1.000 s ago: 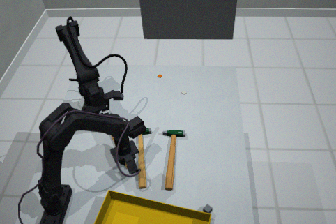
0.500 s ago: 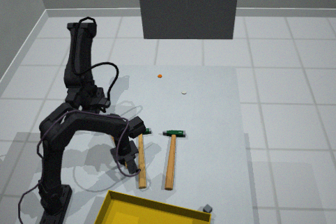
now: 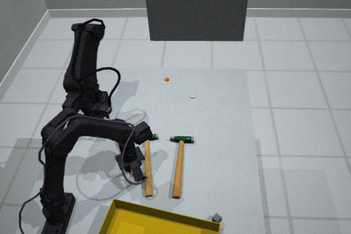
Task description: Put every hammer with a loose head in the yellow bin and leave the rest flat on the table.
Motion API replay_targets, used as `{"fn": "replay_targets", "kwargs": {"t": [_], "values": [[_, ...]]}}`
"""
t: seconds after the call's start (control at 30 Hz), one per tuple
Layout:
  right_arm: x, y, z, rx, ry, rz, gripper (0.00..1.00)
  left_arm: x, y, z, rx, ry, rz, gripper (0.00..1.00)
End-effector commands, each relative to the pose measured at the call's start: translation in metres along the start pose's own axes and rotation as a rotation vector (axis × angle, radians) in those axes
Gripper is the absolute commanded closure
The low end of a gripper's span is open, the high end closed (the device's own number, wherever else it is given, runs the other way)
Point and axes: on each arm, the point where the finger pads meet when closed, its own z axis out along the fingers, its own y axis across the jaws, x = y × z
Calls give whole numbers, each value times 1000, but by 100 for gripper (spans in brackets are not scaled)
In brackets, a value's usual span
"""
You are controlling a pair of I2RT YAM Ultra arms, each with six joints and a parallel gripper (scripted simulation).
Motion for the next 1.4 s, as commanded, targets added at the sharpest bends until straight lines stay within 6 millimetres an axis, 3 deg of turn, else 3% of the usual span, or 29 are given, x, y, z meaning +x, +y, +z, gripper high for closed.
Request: {"fn": "replay_targets", "kwargs": {"t": [0.0, 0.07, 0.17, 0.7, 0.83, 0.87, 1.0, 1.3, 1.37], "values": [[-2, 0, -4, -14, -15, -4, 82, -1, 9, 2, -39, -21, 19, 0], [-2, 0, -4, -14, -15, -4, 82, -1, 9, 2, -39, -21, 19, 0], [-3, -3, -4, -10, -22, -4, 52, -3, 4, 0, -18, -25, 5, 0], [-2, 2, -38, -61, -14, -1, 51, -3, 4, 0, -18, -25, 5, 0], [-3, 2, -52, -59, -5, 3, 6, -3, 4, 0, -18, -25, 5, 0], [-4, 2, -58, -59, -5, 3, 0, -3, 4, 0, -18, -25, 5, 0], [-2, 2, -81, -59, -6, 0, 0, -3, 4, 0, -18, -25, 5, 0], [1, 1, -63, -2, -26, -6, 0, -3, 4, 0, -18, -25, 5, 0], [2, 3, -64, -13, -13, -35, 23, -2, 8, 2, -34, -20, 18, 0]]}}
